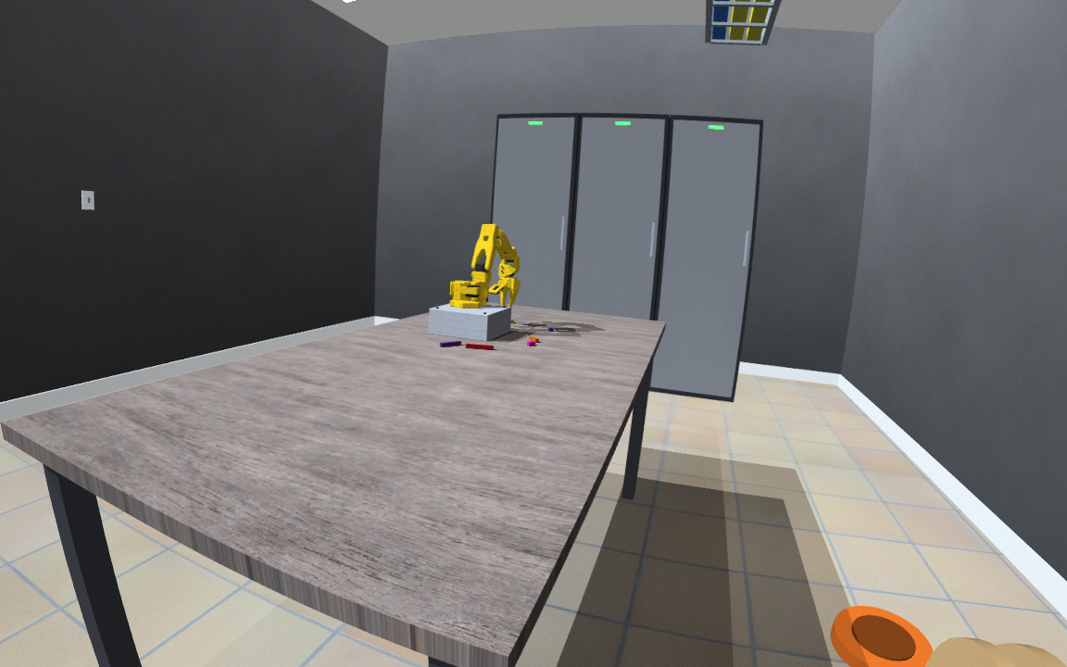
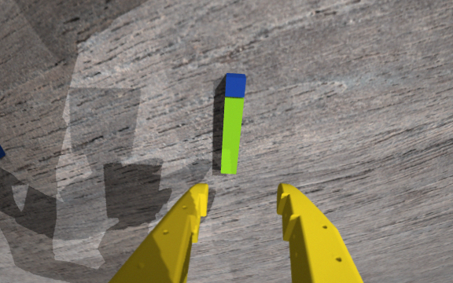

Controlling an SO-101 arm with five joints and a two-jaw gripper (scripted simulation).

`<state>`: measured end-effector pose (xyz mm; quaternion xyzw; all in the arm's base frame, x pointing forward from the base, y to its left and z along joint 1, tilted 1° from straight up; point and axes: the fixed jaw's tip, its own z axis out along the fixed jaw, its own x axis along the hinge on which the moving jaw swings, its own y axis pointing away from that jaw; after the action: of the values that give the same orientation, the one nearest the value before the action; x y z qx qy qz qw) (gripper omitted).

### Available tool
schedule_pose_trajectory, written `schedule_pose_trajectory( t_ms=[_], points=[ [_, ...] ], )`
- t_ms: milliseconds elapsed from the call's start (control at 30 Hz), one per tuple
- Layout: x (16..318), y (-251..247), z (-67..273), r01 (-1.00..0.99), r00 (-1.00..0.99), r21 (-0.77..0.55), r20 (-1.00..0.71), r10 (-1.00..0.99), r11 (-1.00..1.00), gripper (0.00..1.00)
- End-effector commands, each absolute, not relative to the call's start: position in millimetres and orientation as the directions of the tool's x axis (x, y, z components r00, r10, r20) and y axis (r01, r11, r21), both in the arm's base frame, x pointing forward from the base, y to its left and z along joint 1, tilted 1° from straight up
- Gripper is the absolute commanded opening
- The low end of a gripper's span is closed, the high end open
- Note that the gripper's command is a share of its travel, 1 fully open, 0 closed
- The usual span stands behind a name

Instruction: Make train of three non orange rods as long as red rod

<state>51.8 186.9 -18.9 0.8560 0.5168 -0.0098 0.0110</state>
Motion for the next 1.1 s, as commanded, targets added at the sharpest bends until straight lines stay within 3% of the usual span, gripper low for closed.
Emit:
schedule_pose_trajectory(
  t_ms=[0,633,1067],
  points=[
    [54,189,-15,0.883,0.470,0.004,-0.014,0.883,-0.470,0.17],
    [59,189,-15,0.830,0.558,0.005,-0.014,0.830,-0.558,0.17],
    [75,188,-15,0.589,0.808,0.008,-0.011,0.588,-0.808,0.17]
  ],
)
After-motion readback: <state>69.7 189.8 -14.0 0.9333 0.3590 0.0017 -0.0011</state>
